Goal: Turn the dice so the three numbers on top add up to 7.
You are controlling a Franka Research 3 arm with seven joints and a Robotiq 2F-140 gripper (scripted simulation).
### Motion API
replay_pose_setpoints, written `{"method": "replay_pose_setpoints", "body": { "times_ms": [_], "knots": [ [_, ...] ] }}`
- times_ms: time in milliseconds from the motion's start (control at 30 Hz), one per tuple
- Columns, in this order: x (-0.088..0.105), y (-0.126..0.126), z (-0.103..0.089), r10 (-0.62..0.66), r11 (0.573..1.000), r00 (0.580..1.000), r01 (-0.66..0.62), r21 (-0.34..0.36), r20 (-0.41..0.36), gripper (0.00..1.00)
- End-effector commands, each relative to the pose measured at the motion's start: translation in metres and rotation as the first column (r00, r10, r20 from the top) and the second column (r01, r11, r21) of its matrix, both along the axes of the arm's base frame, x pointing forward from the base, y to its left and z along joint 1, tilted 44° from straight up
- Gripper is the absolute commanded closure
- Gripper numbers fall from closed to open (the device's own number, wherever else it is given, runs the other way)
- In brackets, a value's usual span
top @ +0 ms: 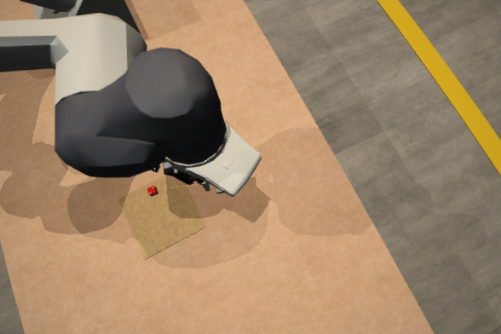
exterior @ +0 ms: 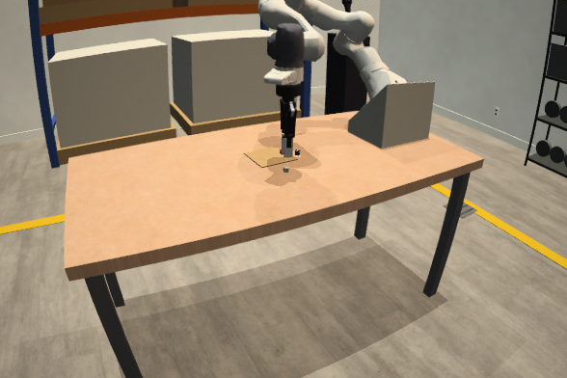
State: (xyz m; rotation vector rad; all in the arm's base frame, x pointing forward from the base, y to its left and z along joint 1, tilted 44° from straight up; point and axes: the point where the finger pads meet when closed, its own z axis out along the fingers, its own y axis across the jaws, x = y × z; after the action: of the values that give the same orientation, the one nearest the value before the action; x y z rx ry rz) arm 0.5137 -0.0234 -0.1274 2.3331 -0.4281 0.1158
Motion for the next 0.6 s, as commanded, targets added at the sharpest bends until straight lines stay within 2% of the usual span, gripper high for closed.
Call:
{"method": "replay_pose_setpoints", "body": {
  "times_ms": [0, 567],
  "knots": [
    [0.002, -0.003, -0.004, 0.003, 1.000, 1.000, -0.003, 0.004, 0.003, 0.81],
    [0.002, -0.018, -0.020, 0.003, 1.000, 1.000, -0.003, 0.004, 0.003, 0.81]
  ]
}}
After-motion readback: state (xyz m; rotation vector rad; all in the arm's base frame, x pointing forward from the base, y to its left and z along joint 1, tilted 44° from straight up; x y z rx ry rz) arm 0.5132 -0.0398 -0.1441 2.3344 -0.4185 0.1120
